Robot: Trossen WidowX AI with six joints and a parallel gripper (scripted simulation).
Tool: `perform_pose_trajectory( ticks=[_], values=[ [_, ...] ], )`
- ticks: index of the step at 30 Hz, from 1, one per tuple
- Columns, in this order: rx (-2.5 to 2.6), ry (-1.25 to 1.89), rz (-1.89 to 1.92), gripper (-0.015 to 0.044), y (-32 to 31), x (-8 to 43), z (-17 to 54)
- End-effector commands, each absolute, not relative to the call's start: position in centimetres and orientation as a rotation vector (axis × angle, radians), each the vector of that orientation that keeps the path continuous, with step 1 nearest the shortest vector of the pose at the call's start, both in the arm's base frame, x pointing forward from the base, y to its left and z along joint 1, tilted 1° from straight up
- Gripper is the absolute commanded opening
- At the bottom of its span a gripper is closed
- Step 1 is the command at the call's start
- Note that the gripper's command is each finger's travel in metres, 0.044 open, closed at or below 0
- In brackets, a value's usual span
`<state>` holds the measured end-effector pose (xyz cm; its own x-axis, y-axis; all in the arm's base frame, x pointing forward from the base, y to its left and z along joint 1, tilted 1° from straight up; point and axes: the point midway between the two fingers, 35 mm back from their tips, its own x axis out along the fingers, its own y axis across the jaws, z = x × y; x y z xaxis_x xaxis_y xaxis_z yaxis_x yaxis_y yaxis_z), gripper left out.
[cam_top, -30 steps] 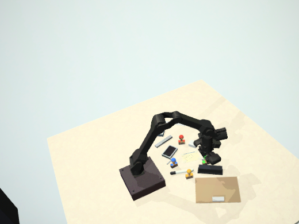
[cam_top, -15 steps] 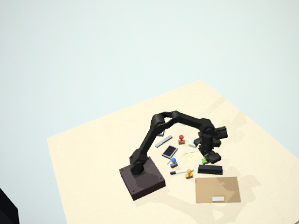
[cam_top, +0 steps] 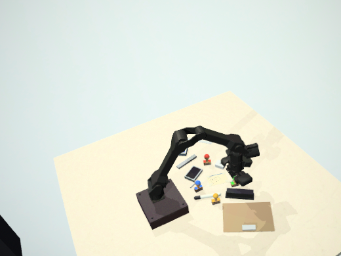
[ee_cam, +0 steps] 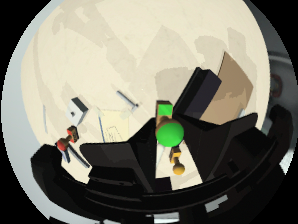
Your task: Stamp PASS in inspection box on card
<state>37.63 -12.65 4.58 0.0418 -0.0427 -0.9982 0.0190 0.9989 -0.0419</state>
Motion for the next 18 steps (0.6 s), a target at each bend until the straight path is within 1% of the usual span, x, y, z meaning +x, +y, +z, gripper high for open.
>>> perform_pose_trajectory(
  ticks=[1, 18],
  values=[
    [-0.018, 1.529, -0.054, 0.0000, -12.69, 37.62, 4.82],
    [-0.022, 1.529, -0.058, 0.0000, -12.66, 37.58, 5.65]
  ],
)
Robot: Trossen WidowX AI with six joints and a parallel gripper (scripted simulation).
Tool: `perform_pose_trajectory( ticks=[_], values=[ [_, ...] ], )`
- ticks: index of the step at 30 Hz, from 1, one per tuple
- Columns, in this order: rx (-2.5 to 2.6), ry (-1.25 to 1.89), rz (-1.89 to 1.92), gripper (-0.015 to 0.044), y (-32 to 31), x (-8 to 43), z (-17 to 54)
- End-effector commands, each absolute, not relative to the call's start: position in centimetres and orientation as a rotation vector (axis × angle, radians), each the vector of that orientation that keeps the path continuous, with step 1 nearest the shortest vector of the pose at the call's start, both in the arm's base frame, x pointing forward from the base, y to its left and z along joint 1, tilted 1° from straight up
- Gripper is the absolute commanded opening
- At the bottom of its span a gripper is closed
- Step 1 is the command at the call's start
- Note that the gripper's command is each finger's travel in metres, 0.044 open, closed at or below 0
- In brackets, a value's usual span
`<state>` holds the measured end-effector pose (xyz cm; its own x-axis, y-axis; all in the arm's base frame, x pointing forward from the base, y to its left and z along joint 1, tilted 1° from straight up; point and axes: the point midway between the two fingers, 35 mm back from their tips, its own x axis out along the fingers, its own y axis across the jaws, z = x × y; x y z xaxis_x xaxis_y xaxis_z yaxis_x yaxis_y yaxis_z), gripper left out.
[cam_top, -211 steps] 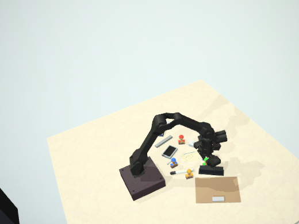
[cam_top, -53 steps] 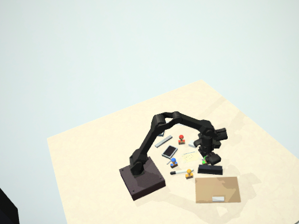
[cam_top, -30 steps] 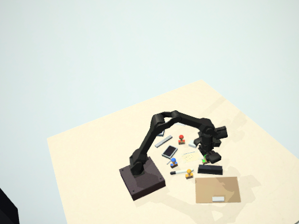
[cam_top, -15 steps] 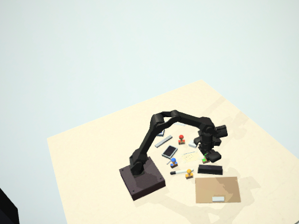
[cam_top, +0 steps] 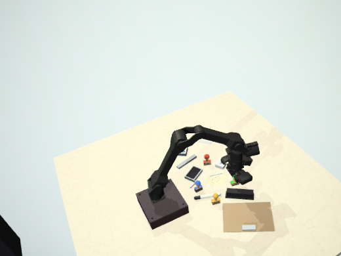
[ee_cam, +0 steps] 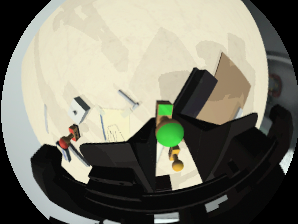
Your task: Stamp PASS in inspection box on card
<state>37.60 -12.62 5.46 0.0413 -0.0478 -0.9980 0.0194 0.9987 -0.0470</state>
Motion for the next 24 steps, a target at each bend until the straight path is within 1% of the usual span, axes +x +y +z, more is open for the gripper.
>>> perform_pose_trajectory(
  ticks=[1, 24],
  values=[
    [-0.022, 1.529, -0.059, 0.0000, -12.7, 37.6, 5.7],
    [-0.027, 1.529, -0.064, 0.0000, -12.6, 37.5, 6.8]
  ],
)
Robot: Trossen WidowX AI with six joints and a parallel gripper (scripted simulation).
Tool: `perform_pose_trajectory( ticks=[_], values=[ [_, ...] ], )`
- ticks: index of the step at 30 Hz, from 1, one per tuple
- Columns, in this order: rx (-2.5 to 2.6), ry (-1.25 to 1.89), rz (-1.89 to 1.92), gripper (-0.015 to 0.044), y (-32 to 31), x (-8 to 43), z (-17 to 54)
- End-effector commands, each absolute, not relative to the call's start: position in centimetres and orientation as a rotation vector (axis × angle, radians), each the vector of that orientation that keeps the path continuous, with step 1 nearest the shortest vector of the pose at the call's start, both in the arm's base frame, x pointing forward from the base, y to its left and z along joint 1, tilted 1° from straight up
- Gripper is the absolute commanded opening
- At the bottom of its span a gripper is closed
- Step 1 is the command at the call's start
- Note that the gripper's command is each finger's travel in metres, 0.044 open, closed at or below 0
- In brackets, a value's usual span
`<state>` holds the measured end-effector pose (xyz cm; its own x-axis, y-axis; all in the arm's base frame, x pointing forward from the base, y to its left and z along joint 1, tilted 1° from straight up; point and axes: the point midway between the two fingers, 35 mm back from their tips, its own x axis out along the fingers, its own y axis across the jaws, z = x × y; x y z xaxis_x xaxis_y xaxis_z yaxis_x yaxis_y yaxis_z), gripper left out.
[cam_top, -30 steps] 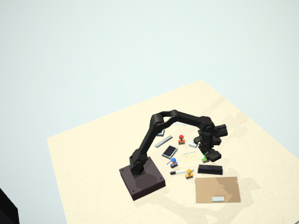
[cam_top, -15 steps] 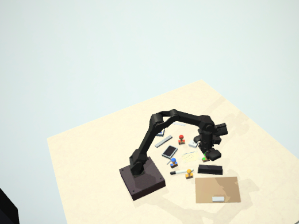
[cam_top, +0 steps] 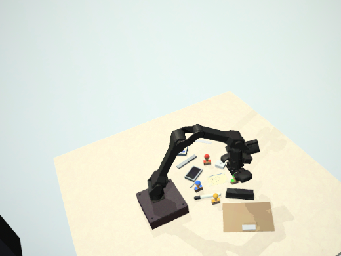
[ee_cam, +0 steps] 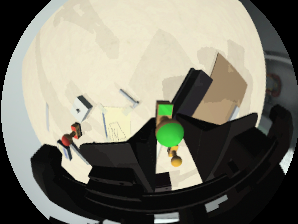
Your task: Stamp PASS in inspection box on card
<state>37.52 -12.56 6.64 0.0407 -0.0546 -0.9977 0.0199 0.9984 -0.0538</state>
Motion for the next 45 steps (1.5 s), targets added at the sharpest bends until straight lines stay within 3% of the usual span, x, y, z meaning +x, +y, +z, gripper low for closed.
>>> perform_pose_trajectory(
  ticks=[1, 24, 45],
  values=[
    [-0.027, 1.529, -0.064, 0.0000, -12.6, 37.5, 6.9],
    [-0.032, 1.530, -0.069, 0.0000, -12.4, 37.4, 7.9],
    [-0.019, 1.535, -0.057, 0.0000, 0.8, 32.2, 8.2]
  ],
)
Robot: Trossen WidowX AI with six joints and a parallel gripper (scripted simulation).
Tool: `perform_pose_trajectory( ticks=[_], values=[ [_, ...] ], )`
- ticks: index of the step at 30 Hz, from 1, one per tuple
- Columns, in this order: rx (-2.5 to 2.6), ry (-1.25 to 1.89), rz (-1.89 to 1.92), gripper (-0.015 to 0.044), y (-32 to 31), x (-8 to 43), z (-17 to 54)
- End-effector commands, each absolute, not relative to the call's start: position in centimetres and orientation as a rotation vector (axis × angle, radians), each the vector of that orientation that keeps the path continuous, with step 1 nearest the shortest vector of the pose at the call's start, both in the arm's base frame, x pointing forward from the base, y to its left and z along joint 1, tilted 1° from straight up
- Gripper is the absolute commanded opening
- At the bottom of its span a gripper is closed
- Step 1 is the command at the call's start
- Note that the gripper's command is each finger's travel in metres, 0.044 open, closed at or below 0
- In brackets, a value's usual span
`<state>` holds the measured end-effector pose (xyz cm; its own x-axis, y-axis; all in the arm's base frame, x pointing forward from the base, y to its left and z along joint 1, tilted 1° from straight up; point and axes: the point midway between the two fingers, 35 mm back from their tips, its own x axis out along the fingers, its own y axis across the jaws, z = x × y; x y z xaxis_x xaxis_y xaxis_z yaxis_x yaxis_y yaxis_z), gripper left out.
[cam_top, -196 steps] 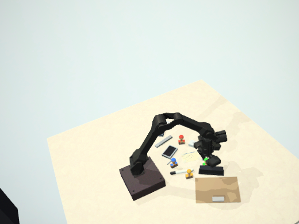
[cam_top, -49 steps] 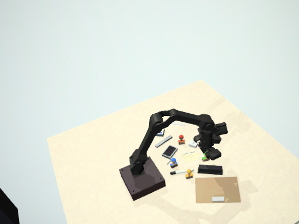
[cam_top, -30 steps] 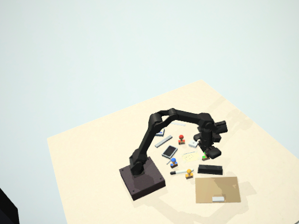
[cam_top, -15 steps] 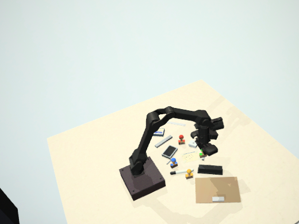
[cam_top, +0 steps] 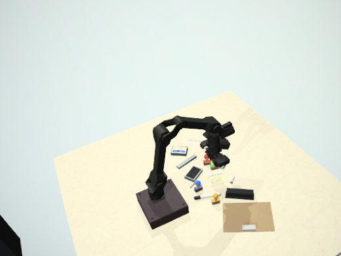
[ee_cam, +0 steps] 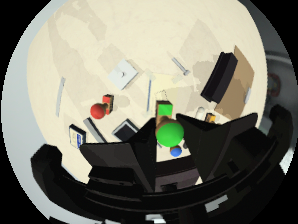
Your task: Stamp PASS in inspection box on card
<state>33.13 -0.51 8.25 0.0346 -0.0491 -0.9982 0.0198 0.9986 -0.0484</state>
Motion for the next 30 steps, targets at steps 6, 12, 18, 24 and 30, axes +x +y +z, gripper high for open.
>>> perform_pose_trajectory(
  ticks=[6, 12, 18, 24, 30],
  values=[
    [-0.017, 1.538, -0.055, 0.0000, 3.8, 29.7, 8.0],
    [-0.016, 1.541, -0.054, 0.0000, 6.3, 27.0, 7.6],
    [-0.016, 1.543, -0.053, 0.0000, 7.8, 24.8, 7.3],
    [-0.017, 1.543, -0.053, 0.0000, 7.8, 24.8, 7.0],
    [-0.018, 1.542, -0.053, 0.0000, 7.8, 24.9, 6.6]
  ],
)
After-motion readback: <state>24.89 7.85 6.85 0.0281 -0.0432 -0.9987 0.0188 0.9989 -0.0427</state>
